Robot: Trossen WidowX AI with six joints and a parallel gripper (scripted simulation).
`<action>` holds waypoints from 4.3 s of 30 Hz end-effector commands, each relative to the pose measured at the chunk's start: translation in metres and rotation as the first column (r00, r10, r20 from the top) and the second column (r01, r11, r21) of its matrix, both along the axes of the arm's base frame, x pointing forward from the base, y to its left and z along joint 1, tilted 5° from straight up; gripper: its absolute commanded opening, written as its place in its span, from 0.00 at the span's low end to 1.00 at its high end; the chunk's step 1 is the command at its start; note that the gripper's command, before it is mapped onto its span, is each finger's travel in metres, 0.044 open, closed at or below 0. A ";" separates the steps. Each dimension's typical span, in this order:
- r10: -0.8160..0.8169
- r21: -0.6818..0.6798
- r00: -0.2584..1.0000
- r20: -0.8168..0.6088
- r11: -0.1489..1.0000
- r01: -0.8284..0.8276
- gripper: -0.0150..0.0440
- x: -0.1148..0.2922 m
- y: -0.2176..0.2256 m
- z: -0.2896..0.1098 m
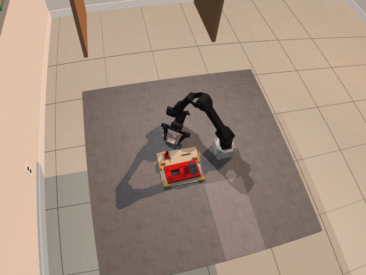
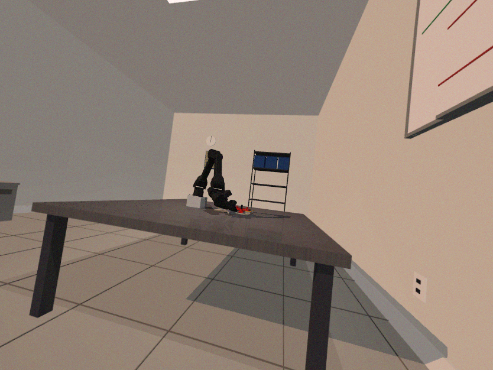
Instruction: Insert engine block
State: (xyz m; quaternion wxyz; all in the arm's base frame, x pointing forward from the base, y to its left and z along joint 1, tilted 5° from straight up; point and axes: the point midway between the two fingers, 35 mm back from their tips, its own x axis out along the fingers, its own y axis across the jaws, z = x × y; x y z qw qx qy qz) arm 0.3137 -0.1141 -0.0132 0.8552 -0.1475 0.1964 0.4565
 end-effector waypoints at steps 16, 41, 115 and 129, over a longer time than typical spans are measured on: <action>-0.006 -0.004 1.000 -0.006 1.000 0.006 1.00 -0.018 -0.025 0.026; 0.053 -0.278 0.946 -0.320 0.949 -0.147 1.00 -0.016 -0.004 0.037; -0.273 -0.732 0.865 -0.421 0.666 -0.146 1.00 0.013 0.015 0.009; -0.273 -0.732 0.865 -0.421 0.666 -0.146 0.61 0.013 0.016 0.008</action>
